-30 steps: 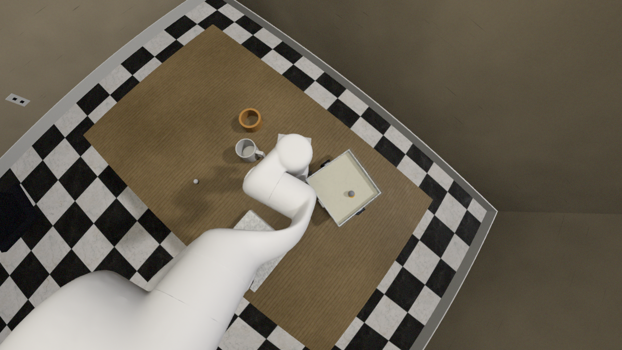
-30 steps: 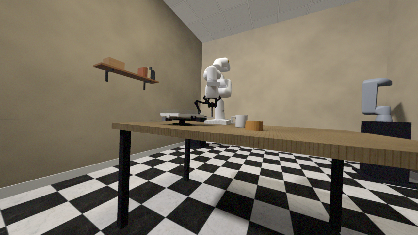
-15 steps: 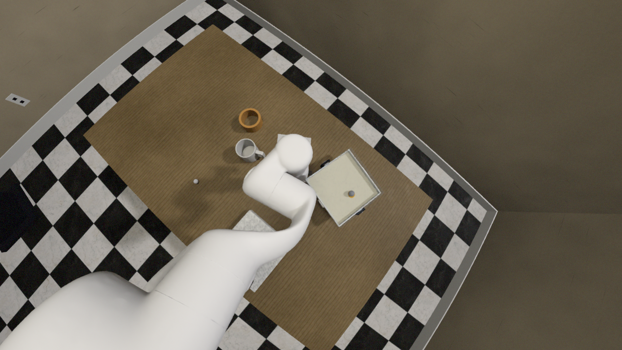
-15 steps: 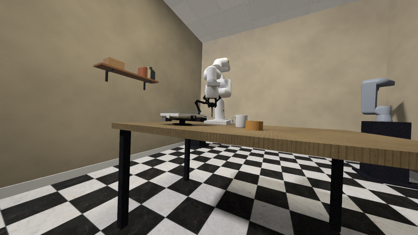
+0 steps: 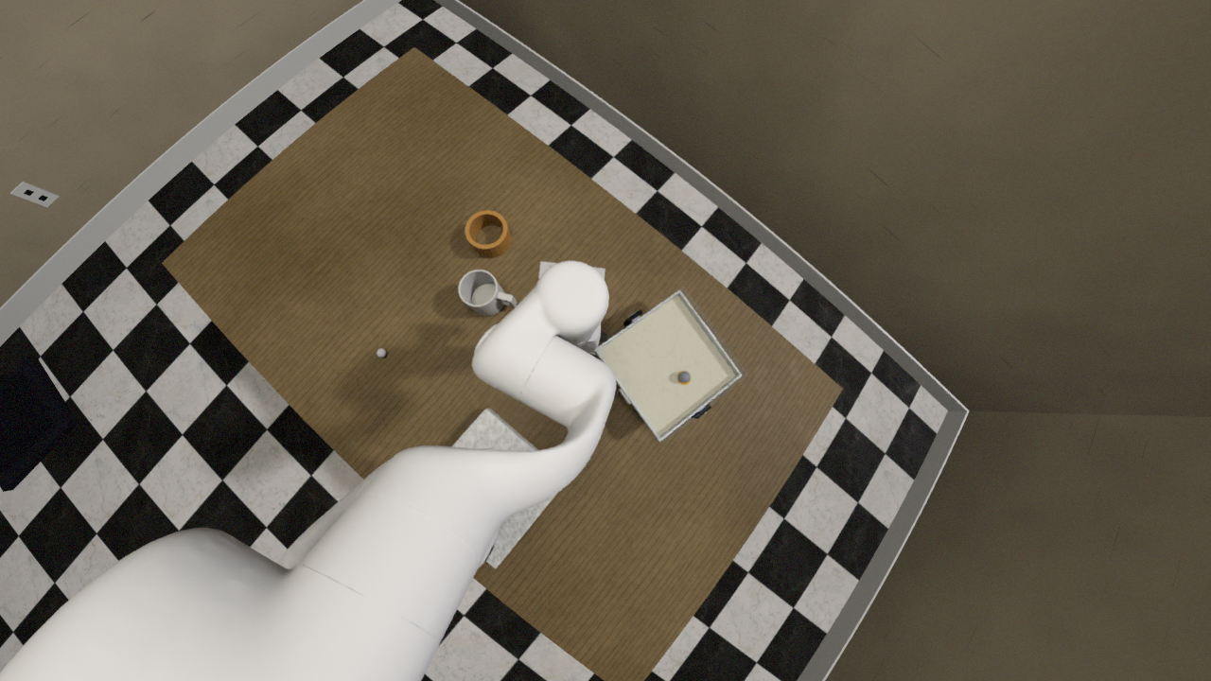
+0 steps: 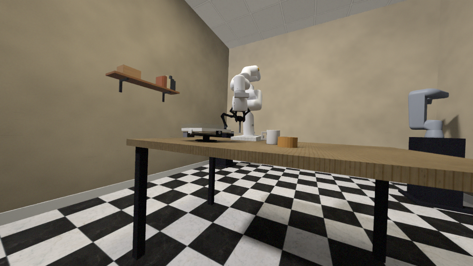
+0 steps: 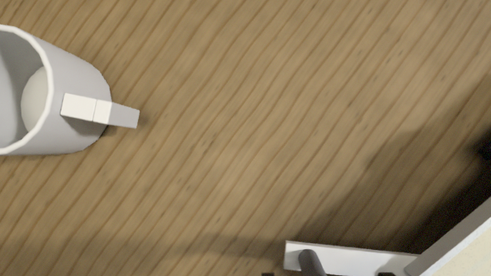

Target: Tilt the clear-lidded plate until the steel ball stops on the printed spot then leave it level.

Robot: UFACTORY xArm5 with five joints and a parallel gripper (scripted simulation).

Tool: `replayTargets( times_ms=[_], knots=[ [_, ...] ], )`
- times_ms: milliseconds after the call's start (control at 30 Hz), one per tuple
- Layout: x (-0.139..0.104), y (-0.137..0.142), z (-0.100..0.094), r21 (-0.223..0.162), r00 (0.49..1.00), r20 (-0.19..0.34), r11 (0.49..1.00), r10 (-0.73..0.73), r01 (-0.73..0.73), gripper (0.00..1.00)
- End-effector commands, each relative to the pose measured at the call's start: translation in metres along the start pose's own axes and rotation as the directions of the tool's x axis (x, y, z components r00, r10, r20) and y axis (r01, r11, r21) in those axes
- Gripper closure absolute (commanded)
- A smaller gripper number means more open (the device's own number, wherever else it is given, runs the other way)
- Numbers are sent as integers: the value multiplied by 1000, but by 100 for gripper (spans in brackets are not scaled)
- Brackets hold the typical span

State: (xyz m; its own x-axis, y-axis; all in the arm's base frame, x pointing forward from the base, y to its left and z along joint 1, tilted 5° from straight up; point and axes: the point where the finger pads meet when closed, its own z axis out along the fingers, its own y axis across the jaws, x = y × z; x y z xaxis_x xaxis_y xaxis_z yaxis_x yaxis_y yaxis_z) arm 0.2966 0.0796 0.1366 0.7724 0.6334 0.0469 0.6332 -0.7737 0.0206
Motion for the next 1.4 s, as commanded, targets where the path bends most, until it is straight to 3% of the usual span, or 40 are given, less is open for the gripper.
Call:
replayTargets(
  times_ms=[0, 1367],
  knots=[
    [1, 1, -1, -2, 1000, -3, 1000, 0, 0, 100],
    [1, 1, 0, -2, 1000, -4, 1000, 10, -10, 100]
  ],
)
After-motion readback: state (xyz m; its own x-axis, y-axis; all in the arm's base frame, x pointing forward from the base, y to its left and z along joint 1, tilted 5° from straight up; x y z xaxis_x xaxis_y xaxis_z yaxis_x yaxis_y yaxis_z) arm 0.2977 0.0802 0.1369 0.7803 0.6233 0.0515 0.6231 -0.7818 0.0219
